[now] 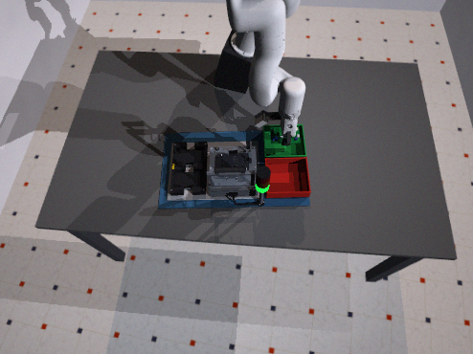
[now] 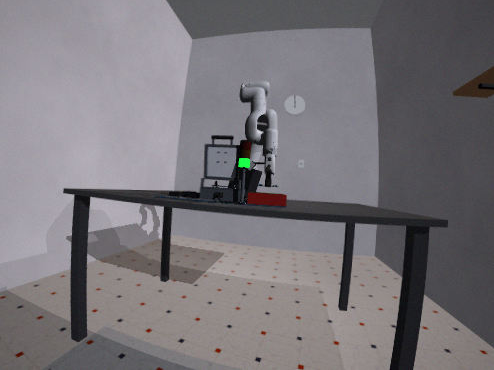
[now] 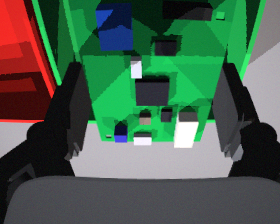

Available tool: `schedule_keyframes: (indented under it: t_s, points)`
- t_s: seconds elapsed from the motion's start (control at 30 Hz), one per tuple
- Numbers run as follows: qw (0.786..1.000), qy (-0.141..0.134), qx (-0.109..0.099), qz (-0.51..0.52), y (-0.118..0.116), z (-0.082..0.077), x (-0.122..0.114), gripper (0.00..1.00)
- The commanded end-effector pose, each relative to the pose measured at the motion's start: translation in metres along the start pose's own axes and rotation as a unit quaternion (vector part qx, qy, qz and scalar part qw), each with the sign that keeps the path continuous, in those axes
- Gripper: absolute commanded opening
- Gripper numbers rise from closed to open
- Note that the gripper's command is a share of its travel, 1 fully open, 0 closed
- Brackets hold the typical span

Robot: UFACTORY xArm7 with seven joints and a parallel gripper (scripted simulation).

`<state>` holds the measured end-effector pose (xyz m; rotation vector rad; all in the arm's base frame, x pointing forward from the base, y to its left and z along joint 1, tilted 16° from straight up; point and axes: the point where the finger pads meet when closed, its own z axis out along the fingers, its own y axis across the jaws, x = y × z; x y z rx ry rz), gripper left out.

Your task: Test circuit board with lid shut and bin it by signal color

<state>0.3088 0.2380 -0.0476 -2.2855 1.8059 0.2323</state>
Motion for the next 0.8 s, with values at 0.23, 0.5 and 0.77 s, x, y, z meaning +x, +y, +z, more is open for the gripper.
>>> schedule_keyframes:
  t_s: [0.23,0.5,0.77]
  points:
    - [1.0,0.001,0.007,0.0,-0.002,0.036,-0.001,0.79]
    - [1.0,0.001,0.007,0.0,-0.002,0.055,-0.001,0.79]
    - [1.0,0.001,0.007,0.0,-0.002,0.064,-0.001,0.79]
